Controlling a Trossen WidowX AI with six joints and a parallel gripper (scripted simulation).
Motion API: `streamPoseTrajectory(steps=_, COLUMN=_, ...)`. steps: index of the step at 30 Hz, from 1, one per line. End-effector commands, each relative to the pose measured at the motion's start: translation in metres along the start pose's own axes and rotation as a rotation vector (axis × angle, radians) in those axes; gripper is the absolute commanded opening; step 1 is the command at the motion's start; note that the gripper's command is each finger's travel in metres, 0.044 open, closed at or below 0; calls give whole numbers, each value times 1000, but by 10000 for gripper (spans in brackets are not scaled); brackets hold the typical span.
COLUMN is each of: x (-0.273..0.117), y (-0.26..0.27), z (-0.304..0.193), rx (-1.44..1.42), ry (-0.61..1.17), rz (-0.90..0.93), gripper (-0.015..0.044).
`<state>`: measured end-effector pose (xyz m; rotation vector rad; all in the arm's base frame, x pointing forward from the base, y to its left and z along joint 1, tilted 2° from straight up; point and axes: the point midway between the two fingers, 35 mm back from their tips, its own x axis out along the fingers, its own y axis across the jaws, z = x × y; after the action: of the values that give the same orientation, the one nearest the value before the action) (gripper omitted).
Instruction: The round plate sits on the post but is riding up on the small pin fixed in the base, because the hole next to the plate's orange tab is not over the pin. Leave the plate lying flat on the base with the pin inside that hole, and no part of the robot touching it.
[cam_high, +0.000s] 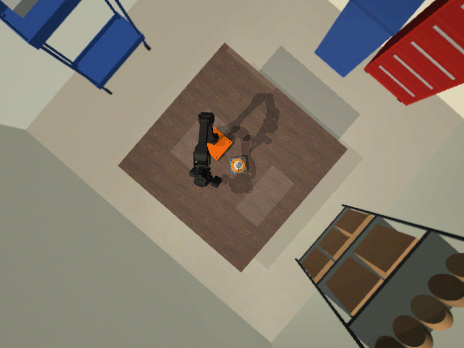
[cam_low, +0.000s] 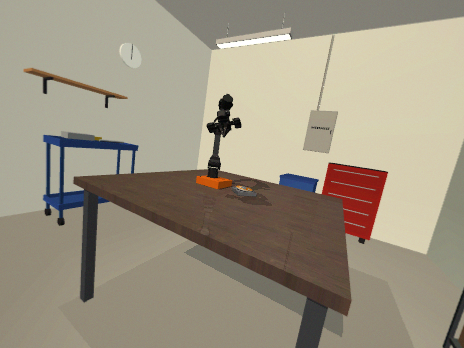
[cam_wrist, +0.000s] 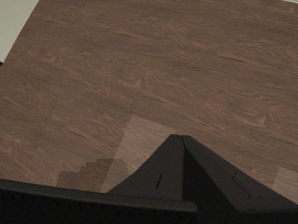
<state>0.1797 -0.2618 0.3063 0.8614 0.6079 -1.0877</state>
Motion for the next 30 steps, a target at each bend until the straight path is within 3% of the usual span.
streamPoseTrajectory(steps=1, x=42, y=37, z=-42, rx=-236, ry=157, rz=30, gripper=0)
streamPoseTrajectory(steps=6, x=76, y=67, z=-94, rx=-474, ry=308, rz=52, gripper=0)
streamPoseTrajectory(steps=10, x=104, y=91, z=-166, rx=-795, ry=479, rz=87, gripper=0)
streamPoseTrajectory(steps=19, x=131, y=110, z=-284, rx=-1285, ry=708, rz=159, gripper=0)
streamPoseTrajectory(steps=30, x=148, y=102, z=-291, rx=-1297, ry=713, rz=160, gripper=0)
